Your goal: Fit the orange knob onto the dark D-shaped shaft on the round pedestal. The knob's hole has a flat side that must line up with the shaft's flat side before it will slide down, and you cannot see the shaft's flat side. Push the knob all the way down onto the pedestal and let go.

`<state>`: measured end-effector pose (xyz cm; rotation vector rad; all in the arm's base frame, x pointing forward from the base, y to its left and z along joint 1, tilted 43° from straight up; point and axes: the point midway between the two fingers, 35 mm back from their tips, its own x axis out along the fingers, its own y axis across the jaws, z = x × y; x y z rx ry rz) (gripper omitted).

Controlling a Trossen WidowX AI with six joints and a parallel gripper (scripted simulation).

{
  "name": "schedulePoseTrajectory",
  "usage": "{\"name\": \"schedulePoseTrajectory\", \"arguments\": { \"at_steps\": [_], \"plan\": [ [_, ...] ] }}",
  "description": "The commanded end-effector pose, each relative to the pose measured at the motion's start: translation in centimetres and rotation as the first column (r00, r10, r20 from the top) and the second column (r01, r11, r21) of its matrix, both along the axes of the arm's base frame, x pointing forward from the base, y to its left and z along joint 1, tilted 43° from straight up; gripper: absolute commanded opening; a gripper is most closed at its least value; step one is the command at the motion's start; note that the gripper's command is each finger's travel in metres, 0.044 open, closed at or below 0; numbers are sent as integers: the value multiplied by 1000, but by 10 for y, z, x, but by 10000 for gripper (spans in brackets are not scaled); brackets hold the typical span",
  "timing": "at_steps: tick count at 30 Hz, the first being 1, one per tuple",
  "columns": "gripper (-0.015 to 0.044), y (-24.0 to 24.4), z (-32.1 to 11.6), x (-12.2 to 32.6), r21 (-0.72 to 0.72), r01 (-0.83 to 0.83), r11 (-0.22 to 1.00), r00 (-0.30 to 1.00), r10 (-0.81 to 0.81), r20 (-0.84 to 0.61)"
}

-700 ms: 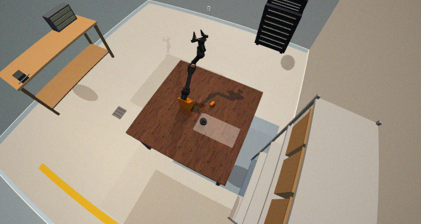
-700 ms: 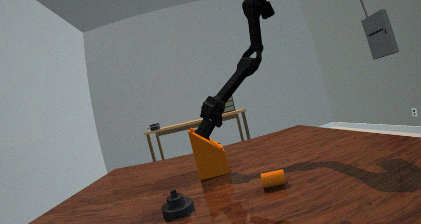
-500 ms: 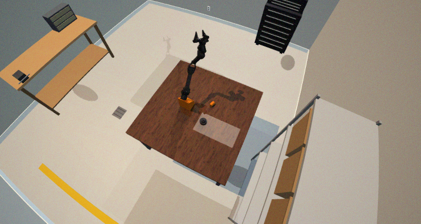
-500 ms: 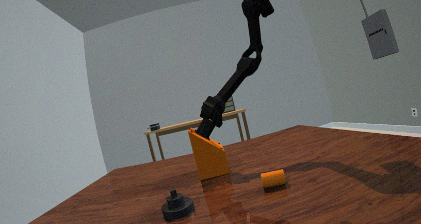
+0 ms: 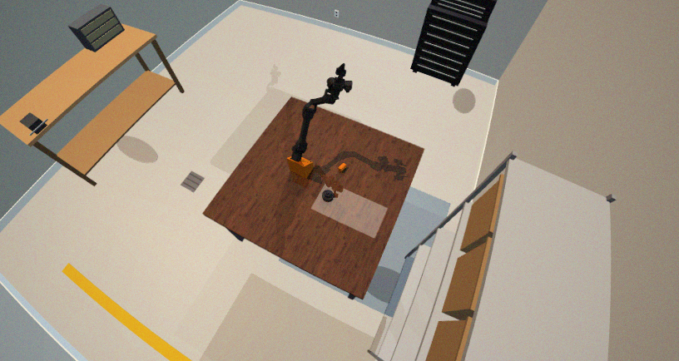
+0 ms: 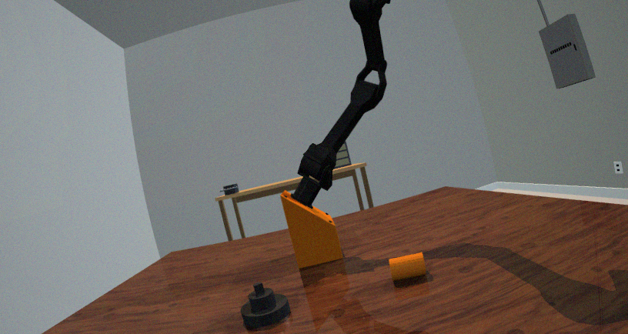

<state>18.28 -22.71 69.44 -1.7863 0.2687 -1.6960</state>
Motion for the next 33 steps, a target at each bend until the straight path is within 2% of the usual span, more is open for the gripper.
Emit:
{"name": "schedulePoseTrajectory", "arguments": {
  "at_steps": [1, 5, 9, 13, 17, 22, 26, 33],
  "plan": [
    [440, -11, -41, 66, 150, -352, 924, 935, 356, 4],
    [440, -12, -69, 103, 257, -531, 808, 842, 537, 51],
    [440, -9, -101, 140, 371, -677, 636, 717, 684, 136],
    [440, -2, -138, 173, 479, -769, 424, 585, 768, 260],
    [440, 9, -177, 202, 558, -808, 190, 466, 786, 406],
    [440, 29, -227, 234, 599, -793, -112, 348, 723, 596],
    [440, 49, -268, 255, 578, -738, -349, 295, 604, 740],
    [440, 90, -342, 276, 426, -592, -684, 324, 282, 903]
  ]
}}
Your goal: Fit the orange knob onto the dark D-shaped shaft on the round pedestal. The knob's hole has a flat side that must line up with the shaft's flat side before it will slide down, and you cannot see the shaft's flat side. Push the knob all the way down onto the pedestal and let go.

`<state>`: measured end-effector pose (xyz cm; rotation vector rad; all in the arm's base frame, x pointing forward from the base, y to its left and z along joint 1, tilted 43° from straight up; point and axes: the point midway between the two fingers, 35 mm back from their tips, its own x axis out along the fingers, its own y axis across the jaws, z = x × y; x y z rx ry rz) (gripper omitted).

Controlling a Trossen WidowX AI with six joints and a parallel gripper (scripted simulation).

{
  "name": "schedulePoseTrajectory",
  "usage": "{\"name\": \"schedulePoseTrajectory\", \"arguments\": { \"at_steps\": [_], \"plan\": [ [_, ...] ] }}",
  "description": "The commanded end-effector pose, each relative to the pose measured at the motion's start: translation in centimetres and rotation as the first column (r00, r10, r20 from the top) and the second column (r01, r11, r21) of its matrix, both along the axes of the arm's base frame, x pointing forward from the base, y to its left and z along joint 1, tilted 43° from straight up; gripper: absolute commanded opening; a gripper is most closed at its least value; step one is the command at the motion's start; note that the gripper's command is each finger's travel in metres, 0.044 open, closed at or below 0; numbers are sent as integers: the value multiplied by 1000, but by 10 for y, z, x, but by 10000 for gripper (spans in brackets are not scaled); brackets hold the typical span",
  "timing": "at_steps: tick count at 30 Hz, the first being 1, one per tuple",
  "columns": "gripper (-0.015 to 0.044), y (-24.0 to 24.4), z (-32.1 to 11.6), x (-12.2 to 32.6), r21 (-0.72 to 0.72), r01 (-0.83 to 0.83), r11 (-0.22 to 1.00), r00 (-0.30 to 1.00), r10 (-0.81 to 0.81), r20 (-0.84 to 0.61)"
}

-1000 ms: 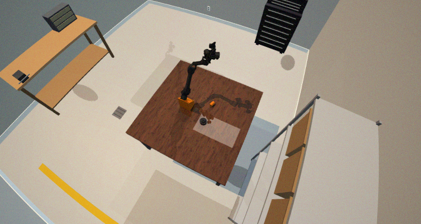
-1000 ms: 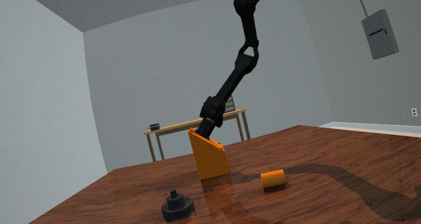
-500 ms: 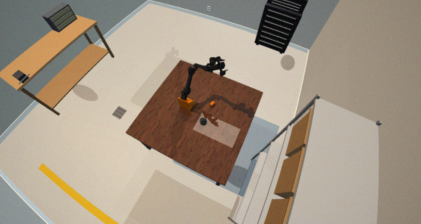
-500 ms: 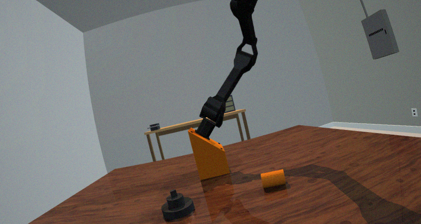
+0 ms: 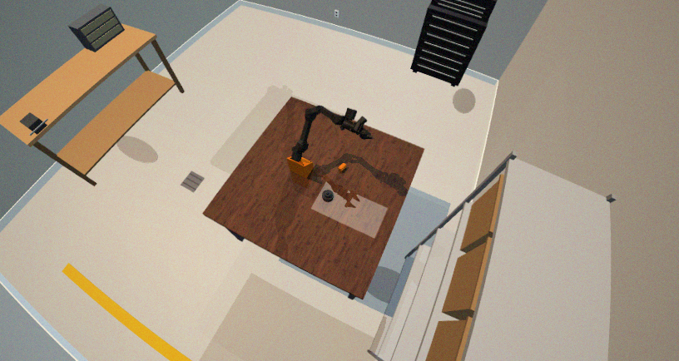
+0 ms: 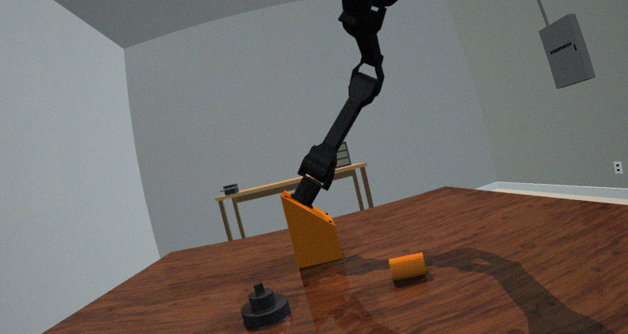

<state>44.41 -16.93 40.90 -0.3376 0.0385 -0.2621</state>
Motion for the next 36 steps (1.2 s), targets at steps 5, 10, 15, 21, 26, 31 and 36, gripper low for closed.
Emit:
{"name": "schedulePoseTrajectory", "arguments": {
  "at_steps": [5, 10, 15, 21, 26, 31, 36],
  "plan": [
    [440, 64, -107, 20, 614, -91, 784, 963, 227, -147],
    [440, 99, -153, 16, 839, 9, 545, 926, 312, -213],
    [440, 135, -195, 6, 945, 191, 266, 879, 381, -285],
    [440, 177, -240, -17, 885, 462, -65, 804, 452, -386],
    [440, 210, -271, -42, 678, 670, -302, 716, 507, -481],
    [440, 241, -296, -72, 355, 801, -482, 593, 563, -576],
    [440, 268, -315, -106, -28, 804, -594, 434, 618, -655]
  ]
}}
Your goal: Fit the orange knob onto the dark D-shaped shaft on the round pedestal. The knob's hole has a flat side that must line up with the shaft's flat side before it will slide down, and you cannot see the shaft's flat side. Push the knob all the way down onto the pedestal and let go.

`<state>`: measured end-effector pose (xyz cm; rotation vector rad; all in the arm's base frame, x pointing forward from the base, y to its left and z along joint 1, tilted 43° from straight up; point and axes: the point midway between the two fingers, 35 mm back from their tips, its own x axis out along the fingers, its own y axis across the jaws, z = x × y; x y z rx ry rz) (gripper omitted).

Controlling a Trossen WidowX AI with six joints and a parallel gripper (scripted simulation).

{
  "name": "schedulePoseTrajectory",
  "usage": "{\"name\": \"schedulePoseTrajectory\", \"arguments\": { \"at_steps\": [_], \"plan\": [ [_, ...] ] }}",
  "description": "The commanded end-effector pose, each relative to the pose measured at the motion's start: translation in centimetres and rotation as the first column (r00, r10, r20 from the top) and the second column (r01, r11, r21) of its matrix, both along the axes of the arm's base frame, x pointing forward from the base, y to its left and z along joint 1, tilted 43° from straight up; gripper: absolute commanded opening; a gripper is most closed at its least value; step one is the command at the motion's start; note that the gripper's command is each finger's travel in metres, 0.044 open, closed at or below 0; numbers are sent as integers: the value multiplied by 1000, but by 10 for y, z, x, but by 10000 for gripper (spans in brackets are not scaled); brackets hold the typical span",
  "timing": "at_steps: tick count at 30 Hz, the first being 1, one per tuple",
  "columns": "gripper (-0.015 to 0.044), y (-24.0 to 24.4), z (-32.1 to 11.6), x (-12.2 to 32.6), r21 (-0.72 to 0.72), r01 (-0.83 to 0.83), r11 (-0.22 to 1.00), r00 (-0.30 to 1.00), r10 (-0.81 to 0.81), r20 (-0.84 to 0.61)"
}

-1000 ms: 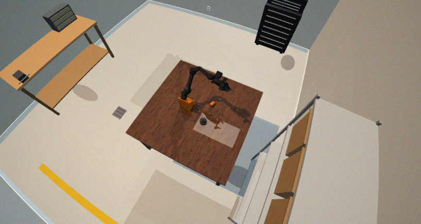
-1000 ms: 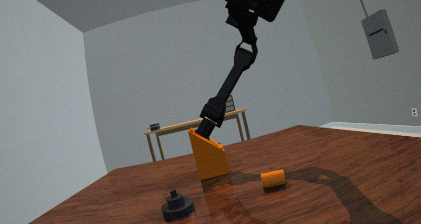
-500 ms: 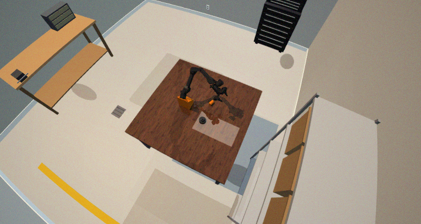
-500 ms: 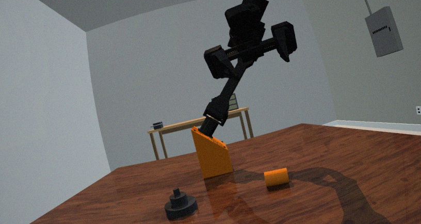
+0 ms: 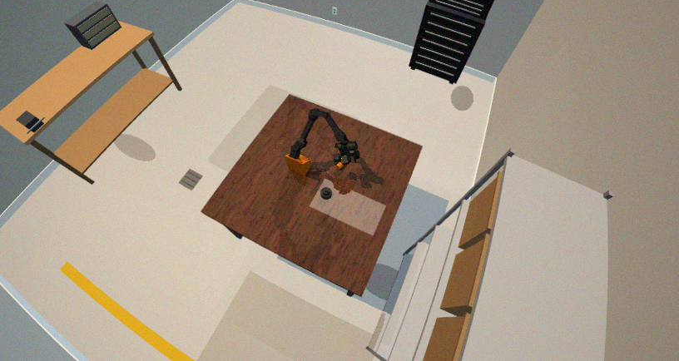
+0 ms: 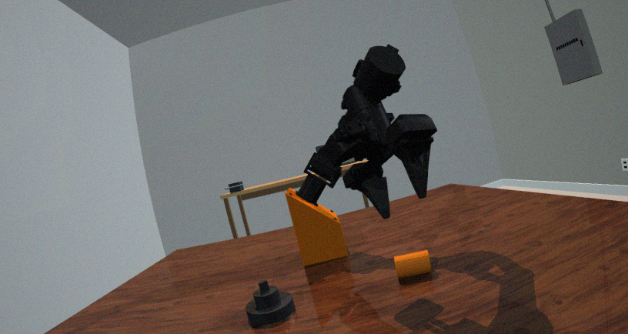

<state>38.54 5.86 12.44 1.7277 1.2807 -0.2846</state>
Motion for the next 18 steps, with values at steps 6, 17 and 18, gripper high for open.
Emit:
{"name": "schedulePoseTrajectory", "arguments": {
  "at_steps": [6, 17, 18],
  "plan": [
    [440, 55, -38, -67, 232, 286, 930, 756, -70, -650],
    [440, 53, -40, -69, 232, 286, 930, 756, -70, -650],
    [440, 53, -40, -69, 232, 286, 930, 756, -70, -650]
  ]
}}
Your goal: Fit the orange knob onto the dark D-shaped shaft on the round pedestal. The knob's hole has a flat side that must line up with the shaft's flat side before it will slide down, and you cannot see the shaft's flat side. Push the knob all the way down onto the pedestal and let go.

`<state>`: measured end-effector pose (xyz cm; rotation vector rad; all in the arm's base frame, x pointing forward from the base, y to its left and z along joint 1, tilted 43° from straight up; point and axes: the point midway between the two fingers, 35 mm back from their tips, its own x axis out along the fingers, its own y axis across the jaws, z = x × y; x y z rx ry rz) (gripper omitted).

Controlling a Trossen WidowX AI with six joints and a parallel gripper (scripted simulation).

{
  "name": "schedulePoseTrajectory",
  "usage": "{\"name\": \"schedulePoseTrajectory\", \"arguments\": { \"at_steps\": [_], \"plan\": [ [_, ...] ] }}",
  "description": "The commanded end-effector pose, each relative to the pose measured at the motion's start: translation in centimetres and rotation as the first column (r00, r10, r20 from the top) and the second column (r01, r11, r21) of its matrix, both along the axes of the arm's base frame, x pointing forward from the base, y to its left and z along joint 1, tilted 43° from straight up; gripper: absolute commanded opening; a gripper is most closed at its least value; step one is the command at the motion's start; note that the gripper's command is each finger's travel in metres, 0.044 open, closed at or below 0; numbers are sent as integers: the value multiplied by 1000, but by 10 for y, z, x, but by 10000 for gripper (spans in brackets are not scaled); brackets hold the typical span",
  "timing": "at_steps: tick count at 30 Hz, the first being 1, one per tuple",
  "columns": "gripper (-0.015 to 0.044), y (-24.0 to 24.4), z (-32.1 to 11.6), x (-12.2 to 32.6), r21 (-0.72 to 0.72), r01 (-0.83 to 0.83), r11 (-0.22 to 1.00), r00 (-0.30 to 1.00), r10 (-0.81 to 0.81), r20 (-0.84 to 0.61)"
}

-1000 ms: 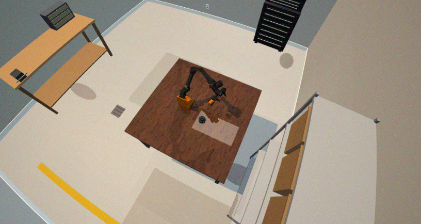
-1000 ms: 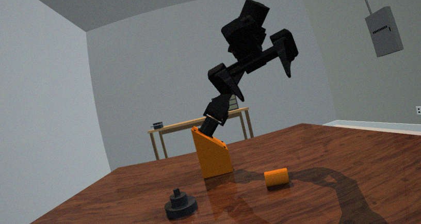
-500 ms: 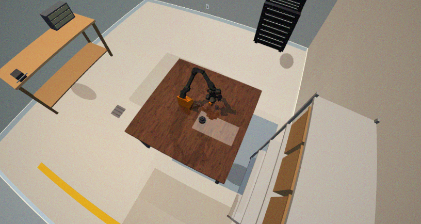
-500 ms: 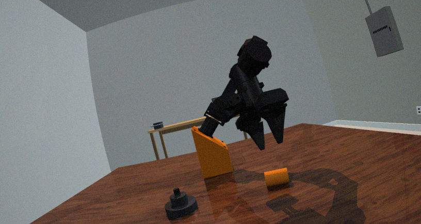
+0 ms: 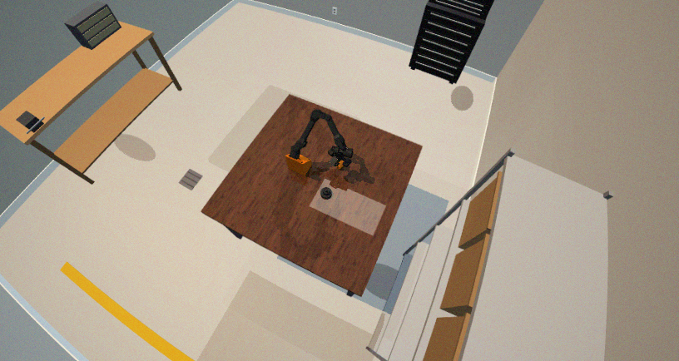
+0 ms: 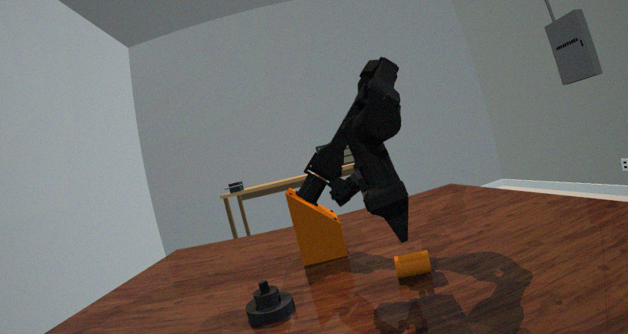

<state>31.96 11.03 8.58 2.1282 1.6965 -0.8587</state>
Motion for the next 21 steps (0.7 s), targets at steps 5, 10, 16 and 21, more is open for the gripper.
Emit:
{"name": "schedulePoseTrajectory", "arguments": {
  "at_steps": [5, 10, 16, 21],
  "plan": [
    [440, 14, -16, -2, 9, 5, 1000, 1000, -5, -25],
    [440, 17, -20, -2, 10, 5, 1000, 1000, -5, -25],
    [440, 22, -25, -1, 9, 5, 1000, 1000, -5, -25],
    [440, 27, -31, 0, 9, 5, 1000, 1000, -5, -25]
  ]
}}
